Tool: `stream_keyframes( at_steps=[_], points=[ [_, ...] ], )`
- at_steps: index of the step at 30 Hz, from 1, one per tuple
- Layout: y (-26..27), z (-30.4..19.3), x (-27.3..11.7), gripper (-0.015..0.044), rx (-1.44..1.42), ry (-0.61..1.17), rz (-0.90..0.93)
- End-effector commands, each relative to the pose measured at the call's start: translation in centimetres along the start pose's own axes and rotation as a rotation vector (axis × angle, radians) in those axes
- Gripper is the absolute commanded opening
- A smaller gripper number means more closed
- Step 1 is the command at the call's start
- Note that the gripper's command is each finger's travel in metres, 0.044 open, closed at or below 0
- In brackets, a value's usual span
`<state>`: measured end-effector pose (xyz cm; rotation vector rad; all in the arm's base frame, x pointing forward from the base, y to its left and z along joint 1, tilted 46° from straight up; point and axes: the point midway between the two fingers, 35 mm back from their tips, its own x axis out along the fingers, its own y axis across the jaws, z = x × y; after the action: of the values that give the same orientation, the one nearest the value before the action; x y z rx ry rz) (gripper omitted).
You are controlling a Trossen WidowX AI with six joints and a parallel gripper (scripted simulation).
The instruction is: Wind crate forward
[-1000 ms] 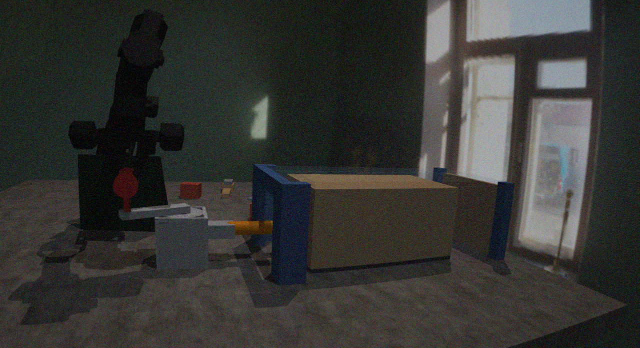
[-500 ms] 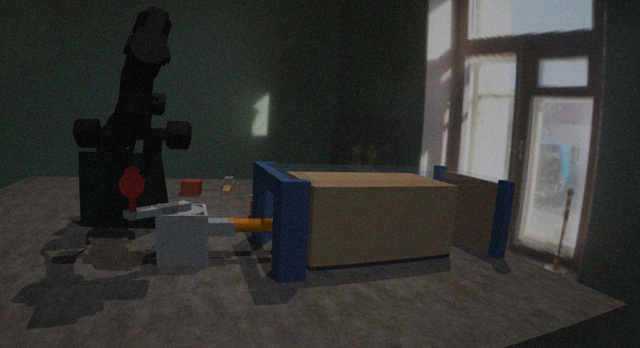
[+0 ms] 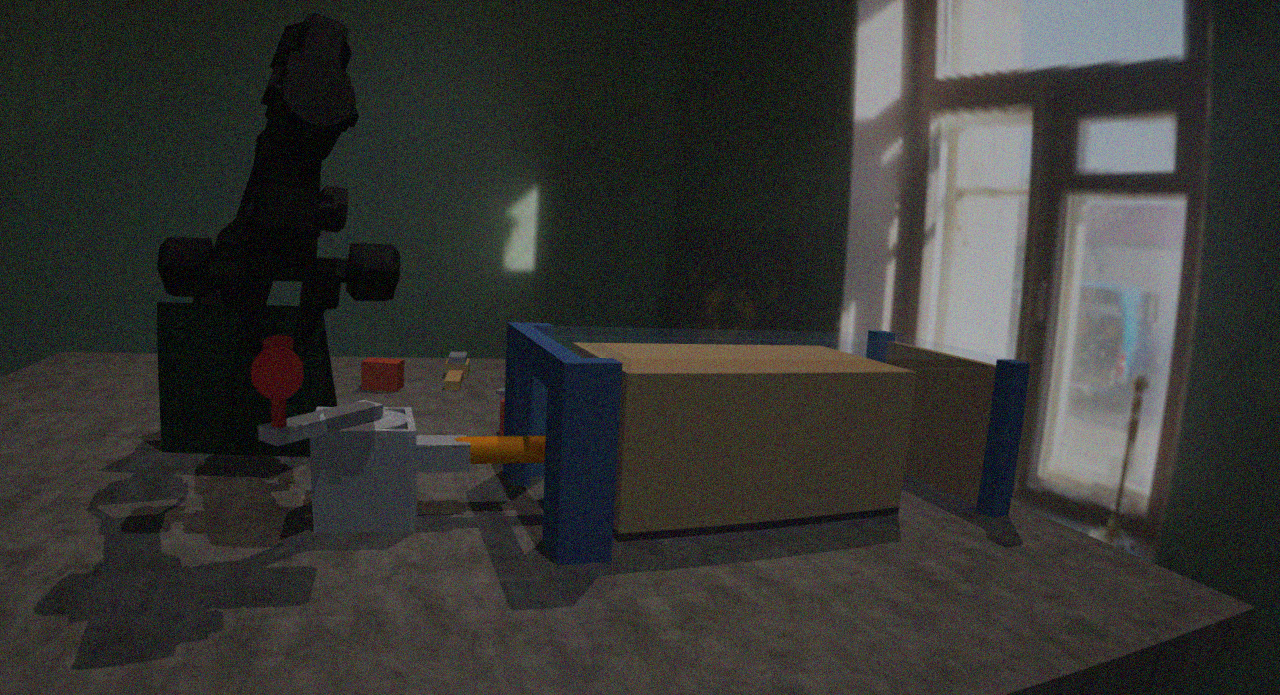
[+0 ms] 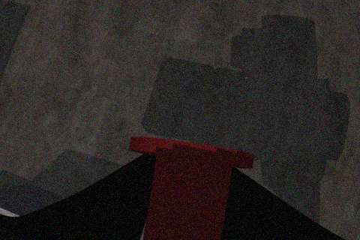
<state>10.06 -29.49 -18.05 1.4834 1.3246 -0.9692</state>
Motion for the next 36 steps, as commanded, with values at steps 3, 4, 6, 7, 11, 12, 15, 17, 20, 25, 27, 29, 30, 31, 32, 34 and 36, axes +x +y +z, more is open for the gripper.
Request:
stream_keyframes(
  at_steps=[3,4,6,7,11,12,15,17,20,25,27,29,30,31,32,34,36],
  points=[
    [1.6,0.1,1.4,0.0,-0.01,0.022,0.018],
    [1.7,0.2,1.4,0.0,-0.01,0.022,0.018],
    [2.0,0.3,1.4,0.0,-0.01,0.022,0.018],
    [2.1,0.3,1.5,0.0,-0.01,0.022,0.018],
    [2.5,0.6,1.6,0.0,-0.01,0.022,0.019],
    [2.7,0.6,1.6,0.0,-0.01,0.022,0.019],
    [3.0,0.8,1.7,0.0,-0.01,0.022,0.019],
    [3.2,0.9,1.7,0.0,-0.01,0.022,0.019],
    [3.6,1.0,1.8,0.0,-0.01,0.022,0.02],
    [4.2,1.2,1.9,0.0,-0.011,0.022,0.02],
    [4.5,1.3,1.9,0.0,-0.011,0.022,0.02],
    [4.7,1.4,1.9,0.0,-0.011,0.022,0.02],
    [4.9,1.4,1.9,0.0,-0.011,0.022,0.021],
    [5.0,1.4,2.0,0.0,-0.011,0.022,0.021],
    [5.1,1.5,2.0,0.0,-0.011,0.022,0.021],
    [5.4,1.5,2.0,0.0,-0.011,0.022,0.021],
    [5.6,1.6,2.0,0.0,-0.011,0.022,0.021]
  ],
)
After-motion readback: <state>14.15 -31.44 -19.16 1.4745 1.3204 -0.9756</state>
